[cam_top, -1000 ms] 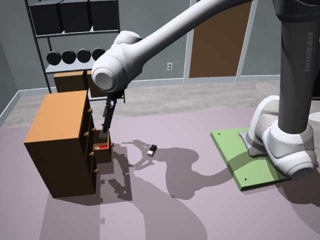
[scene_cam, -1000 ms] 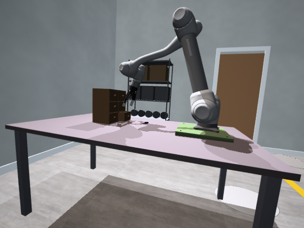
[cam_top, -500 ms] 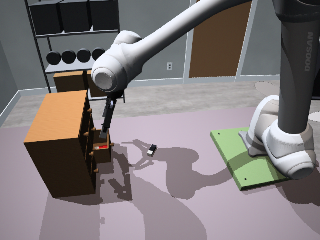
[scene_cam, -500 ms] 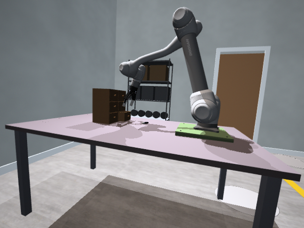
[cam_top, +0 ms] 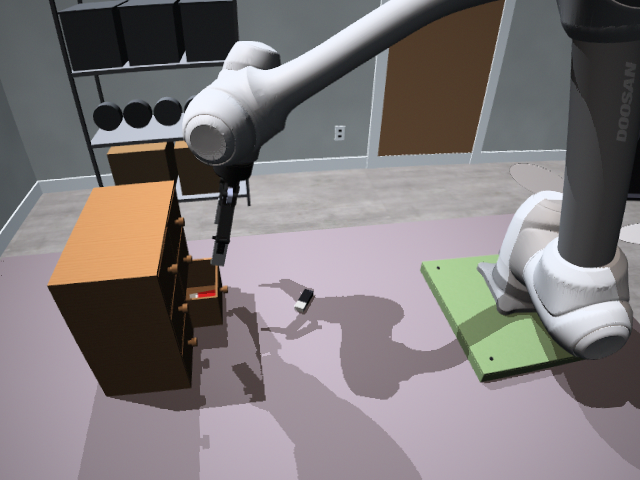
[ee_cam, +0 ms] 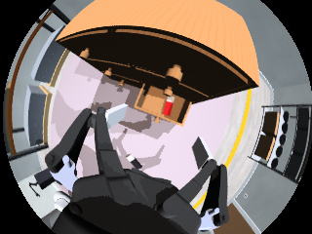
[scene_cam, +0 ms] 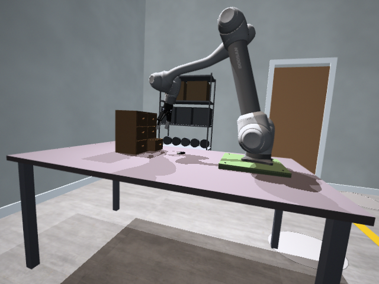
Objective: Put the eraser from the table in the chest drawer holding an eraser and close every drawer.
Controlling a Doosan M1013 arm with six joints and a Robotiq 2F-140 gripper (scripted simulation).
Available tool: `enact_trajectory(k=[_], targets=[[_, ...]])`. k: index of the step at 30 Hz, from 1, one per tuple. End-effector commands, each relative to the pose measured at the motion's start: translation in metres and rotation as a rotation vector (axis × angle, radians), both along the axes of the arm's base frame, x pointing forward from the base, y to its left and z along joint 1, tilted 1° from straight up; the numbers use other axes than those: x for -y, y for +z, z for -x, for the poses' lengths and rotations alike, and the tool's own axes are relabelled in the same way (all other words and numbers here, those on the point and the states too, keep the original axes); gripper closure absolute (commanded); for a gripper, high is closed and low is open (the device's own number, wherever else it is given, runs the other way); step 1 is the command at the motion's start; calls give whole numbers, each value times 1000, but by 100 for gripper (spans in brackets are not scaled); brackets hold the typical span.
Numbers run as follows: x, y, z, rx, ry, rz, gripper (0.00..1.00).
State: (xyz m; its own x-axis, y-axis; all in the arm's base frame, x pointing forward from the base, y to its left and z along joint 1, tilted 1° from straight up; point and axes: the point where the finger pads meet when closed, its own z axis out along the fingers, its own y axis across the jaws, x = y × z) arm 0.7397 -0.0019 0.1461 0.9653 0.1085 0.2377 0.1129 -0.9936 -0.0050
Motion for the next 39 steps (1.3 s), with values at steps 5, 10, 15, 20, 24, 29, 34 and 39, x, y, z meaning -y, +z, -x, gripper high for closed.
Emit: enact_trajectory(k=[5, 10, 15, 20, 24, 29, 34, 39], targets=[[7, 47, 45, -163, 23, 22, 0], [9, 62, 59, -213, 30, 29, 0], [10, 74, 71, -255, 36, 35, 0], [11, 75, 72, -258, 36, 36, 0], [11, 75, 72, -258, 36, 36, 0], [10, 69, 75, -257, 72, 40, 0], [4, 11, 111, -249, 406, 76, 0], [0, -21, 135, -239, 645, 101, 0]])
